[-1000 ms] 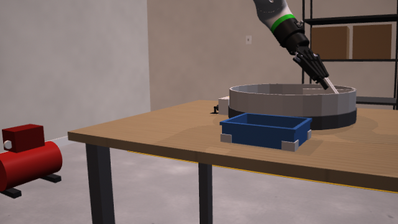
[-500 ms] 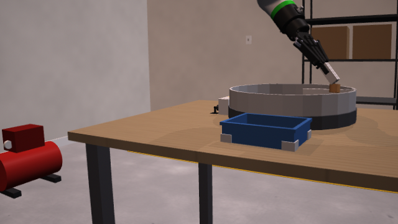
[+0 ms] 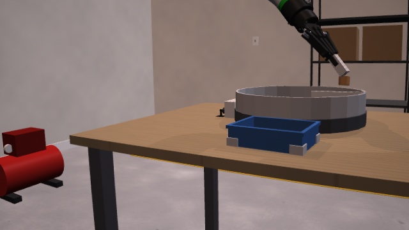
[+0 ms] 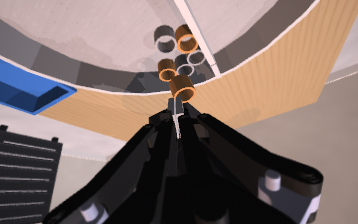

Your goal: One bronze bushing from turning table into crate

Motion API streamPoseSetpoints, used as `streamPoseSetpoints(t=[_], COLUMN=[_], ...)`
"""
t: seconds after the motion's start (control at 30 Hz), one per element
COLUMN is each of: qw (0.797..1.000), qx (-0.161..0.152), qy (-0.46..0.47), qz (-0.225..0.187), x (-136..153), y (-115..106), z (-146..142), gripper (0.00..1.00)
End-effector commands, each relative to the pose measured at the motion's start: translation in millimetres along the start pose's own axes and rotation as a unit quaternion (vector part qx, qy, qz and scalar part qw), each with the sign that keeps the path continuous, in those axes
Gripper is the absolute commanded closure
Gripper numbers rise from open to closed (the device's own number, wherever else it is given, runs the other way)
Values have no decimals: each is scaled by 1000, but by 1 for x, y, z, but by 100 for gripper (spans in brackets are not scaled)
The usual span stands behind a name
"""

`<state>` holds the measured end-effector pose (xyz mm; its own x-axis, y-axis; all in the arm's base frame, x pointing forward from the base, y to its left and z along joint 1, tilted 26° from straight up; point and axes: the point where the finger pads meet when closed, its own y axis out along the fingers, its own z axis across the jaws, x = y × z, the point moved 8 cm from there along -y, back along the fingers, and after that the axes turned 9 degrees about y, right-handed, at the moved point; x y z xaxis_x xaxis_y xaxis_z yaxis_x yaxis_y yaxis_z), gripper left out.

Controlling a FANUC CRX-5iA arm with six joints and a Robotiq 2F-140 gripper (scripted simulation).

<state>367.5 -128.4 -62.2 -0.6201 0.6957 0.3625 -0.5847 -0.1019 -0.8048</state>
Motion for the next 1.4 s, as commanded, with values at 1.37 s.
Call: streamPoseSetpoints(t=[1.37], qw=[1000], qx=[0], qy=[0], qz=[0], x=[3], y=[-1], z=[-24], gripper=[100])
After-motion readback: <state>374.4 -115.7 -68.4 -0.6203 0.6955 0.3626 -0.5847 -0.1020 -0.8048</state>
